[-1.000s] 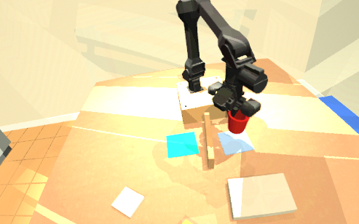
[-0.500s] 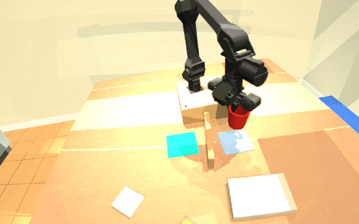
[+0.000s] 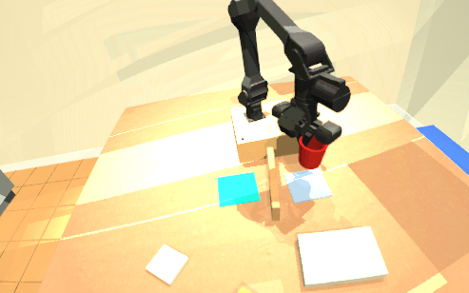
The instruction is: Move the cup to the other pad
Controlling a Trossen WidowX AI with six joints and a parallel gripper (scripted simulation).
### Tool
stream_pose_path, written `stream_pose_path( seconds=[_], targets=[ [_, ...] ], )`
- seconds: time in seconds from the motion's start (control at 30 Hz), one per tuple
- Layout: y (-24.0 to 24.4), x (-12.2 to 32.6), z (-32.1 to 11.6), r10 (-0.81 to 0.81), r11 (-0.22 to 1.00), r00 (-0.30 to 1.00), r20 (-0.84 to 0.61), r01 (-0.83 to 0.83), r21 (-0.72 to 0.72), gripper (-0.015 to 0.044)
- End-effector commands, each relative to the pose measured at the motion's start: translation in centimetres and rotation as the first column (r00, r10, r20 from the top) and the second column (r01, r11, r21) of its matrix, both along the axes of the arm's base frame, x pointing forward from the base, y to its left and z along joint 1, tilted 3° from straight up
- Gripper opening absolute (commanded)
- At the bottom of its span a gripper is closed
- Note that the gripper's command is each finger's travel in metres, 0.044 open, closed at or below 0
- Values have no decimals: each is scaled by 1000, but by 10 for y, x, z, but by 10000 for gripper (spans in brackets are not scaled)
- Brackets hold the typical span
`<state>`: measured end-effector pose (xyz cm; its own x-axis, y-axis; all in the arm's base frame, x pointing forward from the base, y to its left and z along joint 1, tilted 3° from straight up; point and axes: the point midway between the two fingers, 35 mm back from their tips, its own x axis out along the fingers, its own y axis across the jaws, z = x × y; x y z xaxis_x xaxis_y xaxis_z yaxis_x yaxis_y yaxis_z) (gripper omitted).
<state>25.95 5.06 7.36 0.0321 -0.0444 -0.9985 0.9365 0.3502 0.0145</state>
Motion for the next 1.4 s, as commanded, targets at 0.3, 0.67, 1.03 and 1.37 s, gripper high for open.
stream_pose_path(
  seconds=[0.3,0.67,1.03,1.37],
  targets=[
    [0,0,0,0,1000,1000,0,0,0,0],
    [-13,-3,1,-1,1000,1000,2,1,-1,0],
    [-34,-8,2,-2,1000,1000,3,2,-4,0],
    [-52,-12,2,-3,1000,1000,4,3,-6,0]
  ],
)
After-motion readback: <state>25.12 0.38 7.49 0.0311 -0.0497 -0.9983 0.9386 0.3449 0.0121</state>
